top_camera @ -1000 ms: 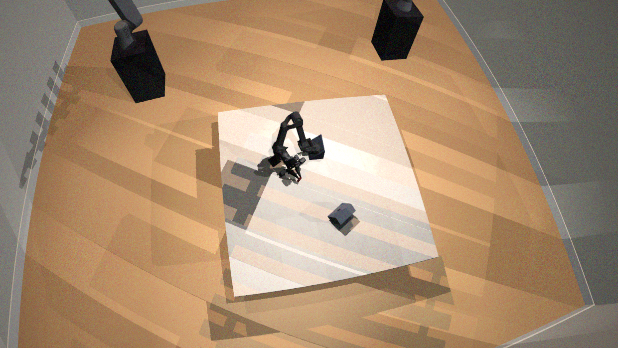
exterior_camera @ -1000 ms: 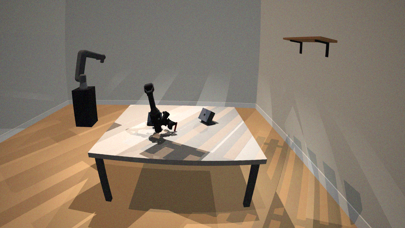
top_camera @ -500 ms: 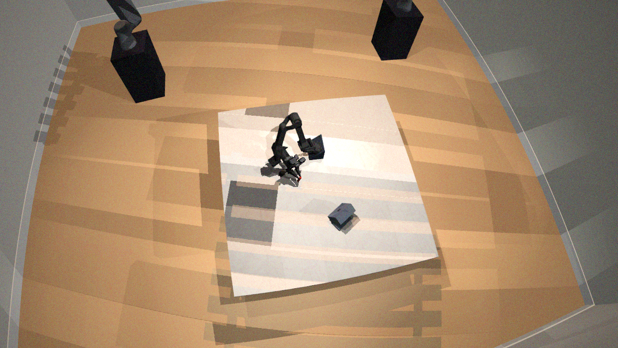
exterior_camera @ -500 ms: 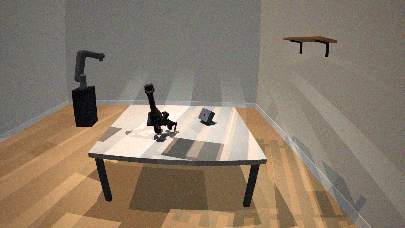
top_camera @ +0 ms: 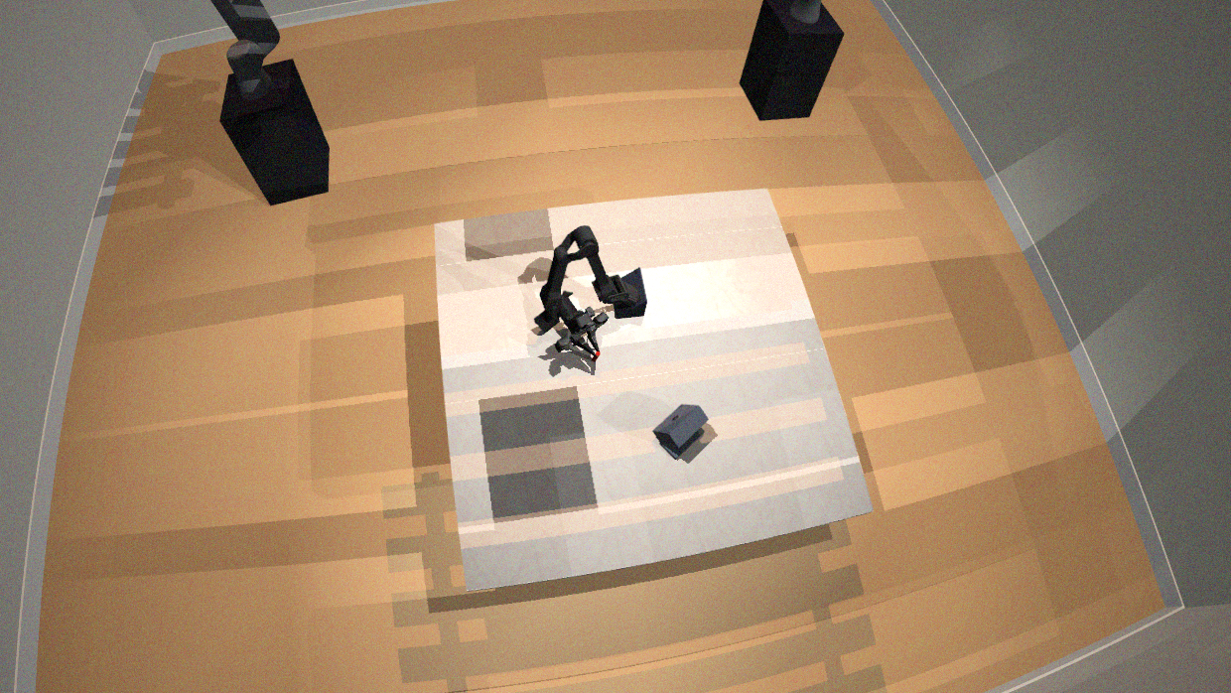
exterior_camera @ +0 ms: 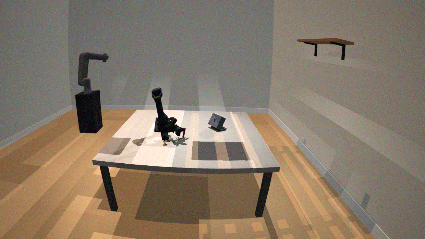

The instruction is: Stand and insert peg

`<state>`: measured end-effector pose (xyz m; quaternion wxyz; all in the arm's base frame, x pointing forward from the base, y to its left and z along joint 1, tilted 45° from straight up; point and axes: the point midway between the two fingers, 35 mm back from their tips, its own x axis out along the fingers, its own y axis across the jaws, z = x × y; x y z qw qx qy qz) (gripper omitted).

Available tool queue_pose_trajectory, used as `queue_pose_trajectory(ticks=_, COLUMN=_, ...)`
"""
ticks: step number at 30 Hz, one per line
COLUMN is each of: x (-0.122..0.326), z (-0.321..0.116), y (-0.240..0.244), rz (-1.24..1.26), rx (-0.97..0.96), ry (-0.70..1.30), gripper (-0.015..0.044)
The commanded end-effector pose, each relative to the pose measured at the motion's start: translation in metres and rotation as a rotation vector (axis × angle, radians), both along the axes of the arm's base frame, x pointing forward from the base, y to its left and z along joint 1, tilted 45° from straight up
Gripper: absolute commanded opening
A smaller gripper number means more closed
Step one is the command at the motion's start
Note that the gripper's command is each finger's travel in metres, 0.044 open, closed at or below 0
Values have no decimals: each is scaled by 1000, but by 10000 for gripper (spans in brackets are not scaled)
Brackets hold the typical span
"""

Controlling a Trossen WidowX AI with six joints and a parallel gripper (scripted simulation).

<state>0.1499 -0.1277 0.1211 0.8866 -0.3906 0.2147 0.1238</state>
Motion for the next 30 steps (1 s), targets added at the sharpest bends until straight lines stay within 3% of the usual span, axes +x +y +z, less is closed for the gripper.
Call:
queue_pose_trajectory(ticks=1, x=-1, z=-1, y=-2, rz=-1, rx=0, ry=1, gripper=50)
queue_pose_trajectory(ticks=30, x=-5, z=0, y=-3, rz=24, rx=6, ry=-20, gripper=50)
